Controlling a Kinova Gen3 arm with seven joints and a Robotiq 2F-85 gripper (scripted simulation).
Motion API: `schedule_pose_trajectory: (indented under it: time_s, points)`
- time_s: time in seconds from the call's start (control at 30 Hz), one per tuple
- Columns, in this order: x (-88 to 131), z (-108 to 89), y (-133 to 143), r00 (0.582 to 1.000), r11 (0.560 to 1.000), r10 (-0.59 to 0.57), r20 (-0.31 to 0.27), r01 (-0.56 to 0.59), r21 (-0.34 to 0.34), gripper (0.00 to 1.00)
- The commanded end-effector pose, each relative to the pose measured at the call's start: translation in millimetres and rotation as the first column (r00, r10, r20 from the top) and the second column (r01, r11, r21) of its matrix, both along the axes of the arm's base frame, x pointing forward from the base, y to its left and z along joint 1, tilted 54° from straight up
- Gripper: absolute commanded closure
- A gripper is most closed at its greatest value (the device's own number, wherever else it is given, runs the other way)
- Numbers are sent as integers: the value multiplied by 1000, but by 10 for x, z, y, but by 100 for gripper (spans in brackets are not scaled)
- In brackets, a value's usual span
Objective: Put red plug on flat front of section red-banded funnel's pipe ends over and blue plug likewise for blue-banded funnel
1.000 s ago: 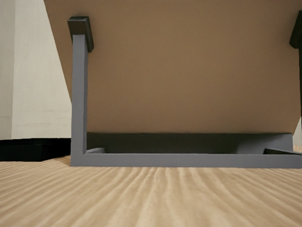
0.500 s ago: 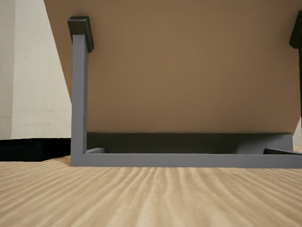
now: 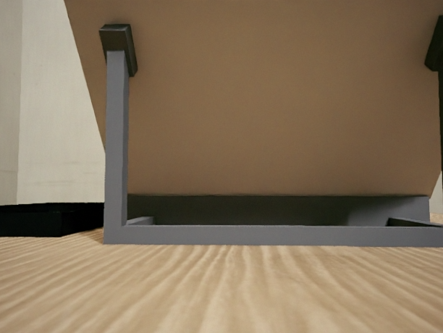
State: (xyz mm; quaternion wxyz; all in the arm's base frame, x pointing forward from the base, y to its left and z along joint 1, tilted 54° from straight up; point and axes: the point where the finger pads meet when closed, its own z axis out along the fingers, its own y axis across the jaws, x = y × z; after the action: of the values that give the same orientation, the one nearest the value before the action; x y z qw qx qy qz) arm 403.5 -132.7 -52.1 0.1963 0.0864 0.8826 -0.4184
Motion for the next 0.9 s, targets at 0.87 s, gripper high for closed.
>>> schedule_pose_trajectory:
  time_s: [0.87]
  points:
    - [-158, 1099, 614, 1000, 1000, 1, 0, -1, 1, 35]
